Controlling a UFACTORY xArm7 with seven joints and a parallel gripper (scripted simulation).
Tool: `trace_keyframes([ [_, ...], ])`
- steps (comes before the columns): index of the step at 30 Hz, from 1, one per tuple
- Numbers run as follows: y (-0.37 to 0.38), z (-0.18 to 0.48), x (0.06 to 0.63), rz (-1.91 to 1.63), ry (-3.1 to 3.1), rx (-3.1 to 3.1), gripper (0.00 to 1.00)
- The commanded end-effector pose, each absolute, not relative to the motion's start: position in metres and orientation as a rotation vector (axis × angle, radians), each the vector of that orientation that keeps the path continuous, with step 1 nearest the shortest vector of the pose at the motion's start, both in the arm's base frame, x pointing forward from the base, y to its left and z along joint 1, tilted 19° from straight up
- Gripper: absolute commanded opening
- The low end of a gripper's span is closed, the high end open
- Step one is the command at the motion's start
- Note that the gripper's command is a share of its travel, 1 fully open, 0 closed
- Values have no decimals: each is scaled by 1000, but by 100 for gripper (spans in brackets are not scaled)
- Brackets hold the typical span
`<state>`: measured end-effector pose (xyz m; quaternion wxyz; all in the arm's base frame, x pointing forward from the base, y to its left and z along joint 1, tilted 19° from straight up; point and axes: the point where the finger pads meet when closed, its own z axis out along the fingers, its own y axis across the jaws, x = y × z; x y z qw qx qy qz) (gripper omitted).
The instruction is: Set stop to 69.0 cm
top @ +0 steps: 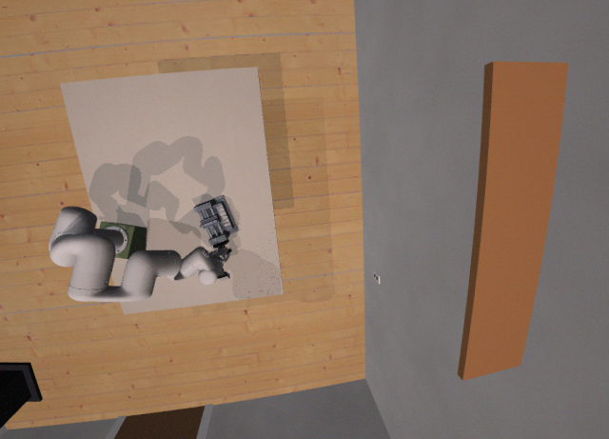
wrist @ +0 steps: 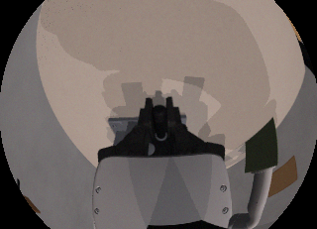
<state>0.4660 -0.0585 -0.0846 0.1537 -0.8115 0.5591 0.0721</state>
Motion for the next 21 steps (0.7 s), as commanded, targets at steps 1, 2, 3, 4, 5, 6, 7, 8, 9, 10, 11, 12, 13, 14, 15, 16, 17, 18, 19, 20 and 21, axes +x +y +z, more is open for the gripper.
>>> trace_keyframes([
  [1,-61,-83,465,204,1605,-2326,6],
  [2,-61,-82,464,204,1605,-2326,6],
  [3,-61,-82,464,204,1605,-2326,6],
  [4,-61,-82,464,204,1605,-2326,6],
  [5,-62,-82,464,204,1605,-2326,6],
  [6,-62,-82,463,204,1605,-2326,6],
  [7,-62,-81,463,204,1605,-2326,6],
  [8,-62,-81,463,204,1605,-2326,6],
  [9,-62,-81,463,204,1605,-2326,6],
  [10,-62,-81,463,204,1605,-2326,6],
  [11,-62,-81,463,204,1605,-2326,6],
  [12,-62,-81,463,204,1605,-2326,6],
  [13,-62,-81,462,204,1605,-2326,6],
  [14,-63,-80,462,204,1605,-2326,6],
  [15,-63,-80,462,204,1605,-2326,6],
  [16,-63,-80,462,204,1605,-2326,6],
  [17,-63,-80,462,204,1605,-2326,6],
  [18,-63,-80,462,204,1605,-2326,6],
  [19,-63,-80,462,204,1605,-2326,6],
  [20,-63,-80,462,204,1605,-2326,6],
  [21,-63,-80,462,204,1605,-2326,6],
])
